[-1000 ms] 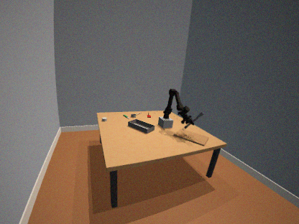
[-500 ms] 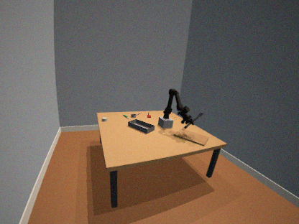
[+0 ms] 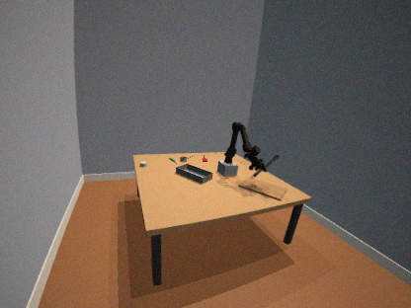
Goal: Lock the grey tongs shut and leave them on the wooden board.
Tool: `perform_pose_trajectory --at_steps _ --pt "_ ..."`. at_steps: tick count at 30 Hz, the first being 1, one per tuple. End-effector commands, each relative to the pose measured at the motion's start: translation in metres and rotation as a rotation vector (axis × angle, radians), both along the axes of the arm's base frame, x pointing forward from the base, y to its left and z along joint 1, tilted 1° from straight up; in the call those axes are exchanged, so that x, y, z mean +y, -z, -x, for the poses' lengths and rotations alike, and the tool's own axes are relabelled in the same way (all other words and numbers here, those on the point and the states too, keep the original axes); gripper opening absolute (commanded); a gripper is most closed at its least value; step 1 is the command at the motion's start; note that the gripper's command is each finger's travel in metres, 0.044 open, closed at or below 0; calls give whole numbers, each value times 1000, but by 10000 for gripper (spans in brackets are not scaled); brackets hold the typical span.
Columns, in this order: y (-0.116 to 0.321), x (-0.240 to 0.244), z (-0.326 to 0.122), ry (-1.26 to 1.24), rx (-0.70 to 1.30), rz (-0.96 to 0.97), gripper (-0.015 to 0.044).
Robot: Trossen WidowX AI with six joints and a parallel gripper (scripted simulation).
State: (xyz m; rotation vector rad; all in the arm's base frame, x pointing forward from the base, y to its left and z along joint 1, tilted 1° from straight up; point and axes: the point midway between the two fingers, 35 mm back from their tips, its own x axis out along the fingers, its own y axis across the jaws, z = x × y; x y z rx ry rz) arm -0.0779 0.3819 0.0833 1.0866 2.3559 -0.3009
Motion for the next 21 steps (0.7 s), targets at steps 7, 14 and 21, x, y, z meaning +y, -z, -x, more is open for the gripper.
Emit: perform_pose_trajectory --at_steps 7,14,21 --pt "5 12 4 12 -38 85 -150" --pt "10 21 7 22 -98 178 -150" --pt "14 28 10 31 -163 269 -150"
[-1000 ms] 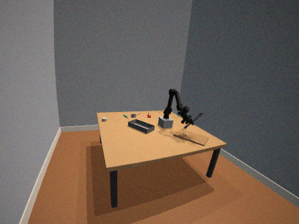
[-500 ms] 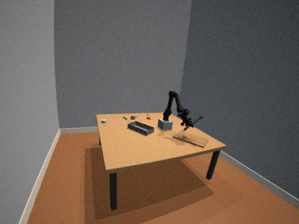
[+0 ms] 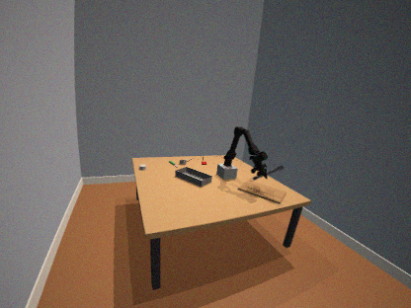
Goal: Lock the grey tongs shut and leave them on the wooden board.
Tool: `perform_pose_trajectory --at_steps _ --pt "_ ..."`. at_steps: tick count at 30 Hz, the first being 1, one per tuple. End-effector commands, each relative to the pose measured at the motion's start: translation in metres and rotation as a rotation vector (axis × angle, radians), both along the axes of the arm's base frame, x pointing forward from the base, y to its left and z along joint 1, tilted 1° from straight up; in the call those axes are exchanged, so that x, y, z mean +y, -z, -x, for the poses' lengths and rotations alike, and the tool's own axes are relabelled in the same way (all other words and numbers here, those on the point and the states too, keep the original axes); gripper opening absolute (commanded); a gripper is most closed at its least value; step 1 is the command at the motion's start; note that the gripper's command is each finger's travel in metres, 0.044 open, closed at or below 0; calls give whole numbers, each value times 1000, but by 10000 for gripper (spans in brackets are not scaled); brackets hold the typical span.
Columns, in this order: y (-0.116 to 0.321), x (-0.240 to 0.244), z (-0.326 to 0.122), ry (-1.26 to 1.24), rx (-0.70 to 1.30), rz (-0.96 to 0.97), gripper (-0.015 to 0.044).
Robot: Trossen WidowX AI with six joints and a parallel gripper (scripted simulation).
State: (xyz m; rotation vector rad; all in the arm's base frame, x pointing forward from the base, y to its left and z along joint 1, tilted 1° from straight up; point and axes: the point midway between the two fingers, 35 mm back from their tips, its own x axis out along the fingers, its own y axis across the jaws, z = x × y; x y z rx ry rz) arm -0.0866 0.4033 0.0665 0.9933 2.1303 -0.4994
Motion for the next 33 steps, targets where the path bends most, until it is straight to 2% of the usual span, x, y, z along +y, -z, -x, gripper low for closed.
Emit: perform_pose_trajectory --at_steps 1,33 --pt "-2 7 2 1 -46 40 -150" --pt "-6 4 12 -32 -411 434 -150"
